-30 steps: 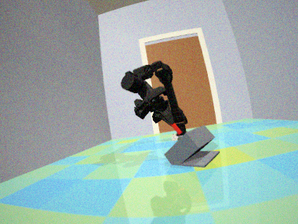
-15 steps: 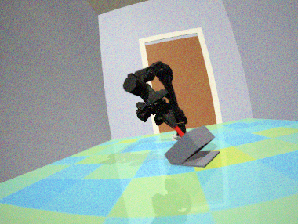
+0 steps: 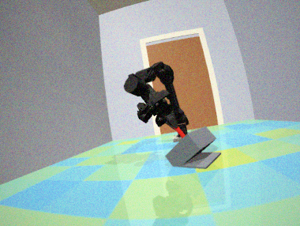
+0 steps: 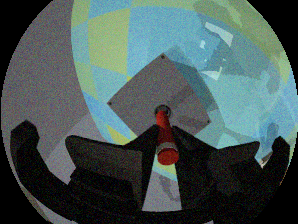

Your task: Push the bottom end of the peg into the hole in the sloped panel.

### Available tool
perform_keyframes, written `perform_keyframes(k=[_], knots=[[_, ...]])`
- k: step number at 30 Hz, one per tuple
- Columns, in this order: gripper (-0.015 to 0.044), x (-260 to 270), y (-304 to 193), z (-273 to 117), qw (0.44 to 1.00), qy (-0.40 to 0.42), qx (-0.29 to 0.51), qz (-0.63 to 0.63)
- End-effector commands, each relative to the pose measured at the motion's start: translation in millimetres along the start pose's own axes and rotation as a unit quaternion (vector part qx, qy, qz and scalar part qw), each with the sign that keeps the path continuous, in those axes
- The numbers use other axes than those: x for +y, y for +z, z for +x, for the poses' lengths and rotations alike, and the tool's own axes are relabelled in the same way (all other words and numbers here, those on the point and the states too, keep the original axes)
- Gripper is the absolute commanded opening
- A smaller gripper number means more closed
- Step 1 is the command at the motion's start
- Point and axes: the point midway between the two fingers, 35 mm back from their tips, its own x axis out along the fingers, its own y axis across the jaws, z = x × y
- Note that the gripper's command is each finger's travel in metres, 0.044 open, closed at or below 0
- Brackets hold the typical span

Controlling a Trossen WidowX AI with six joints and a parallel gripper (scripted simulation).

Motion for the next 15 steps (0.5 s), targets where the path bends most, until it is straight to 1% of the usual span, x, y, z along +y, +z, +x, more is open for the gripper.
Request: perform_keyframes(k=[1, 15], knots=[[0.0000, -0.6, 0.2, 1.6, 1.000, 0.000, 0.000, -0.001], [0.0000, -2.0, 0.5, 9.0, 1.000, 0.000, 0.000, -0.001]])
